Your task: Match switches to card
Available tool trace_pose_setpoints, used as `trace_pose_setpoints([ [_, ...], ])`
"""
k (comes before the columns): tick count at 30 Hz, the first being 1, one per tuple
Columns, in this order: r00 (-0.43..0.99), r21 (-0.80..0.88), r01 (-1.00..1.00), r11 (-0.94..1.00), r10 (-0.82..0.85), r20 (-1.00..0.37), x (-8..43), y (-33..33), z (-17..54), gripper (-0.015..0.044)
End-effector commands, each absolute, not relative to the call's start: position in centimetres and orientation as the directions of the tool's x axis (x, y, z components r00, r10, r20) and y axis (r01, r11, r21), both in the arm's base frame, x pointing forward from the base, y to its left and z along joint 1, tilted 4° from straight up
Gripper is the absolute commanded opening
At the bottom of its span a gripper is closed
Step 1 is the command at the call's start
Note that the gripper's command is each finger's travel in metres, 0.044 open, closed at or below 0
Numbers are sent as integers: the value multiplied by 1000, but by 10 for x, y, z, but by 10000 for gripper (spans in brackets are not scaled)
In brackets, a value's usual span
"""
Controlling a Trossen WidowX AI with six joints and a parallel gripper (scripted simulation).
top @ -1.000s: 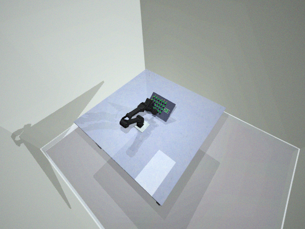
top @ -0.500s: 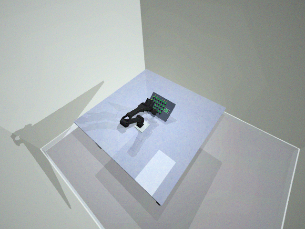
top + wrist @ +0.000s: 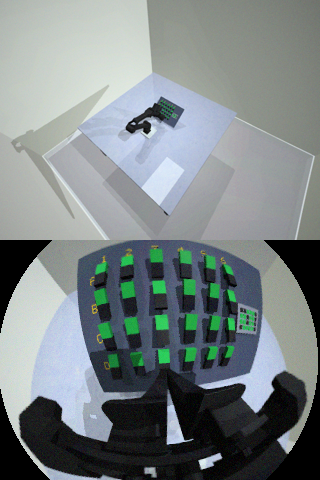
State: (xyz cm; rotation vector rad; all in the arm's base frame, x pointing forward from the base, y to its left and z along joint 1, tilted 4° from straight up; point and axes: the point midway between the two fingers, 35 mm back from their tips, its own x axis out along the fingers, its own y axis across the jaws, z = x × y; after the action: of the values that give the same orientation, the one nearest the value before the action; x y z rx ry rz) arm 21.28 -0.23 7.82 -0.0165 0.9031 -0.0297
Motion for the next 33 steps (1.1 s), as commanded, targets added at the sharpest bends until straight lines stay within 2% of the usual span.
trace_pose_setpoints([
  [1, 619, -28, 15, 999, -31, -785, 213, -2, 77, 0],
  [33, 619, -28, 15, 999, -31, -785, 216, -2, 74, 0],
])
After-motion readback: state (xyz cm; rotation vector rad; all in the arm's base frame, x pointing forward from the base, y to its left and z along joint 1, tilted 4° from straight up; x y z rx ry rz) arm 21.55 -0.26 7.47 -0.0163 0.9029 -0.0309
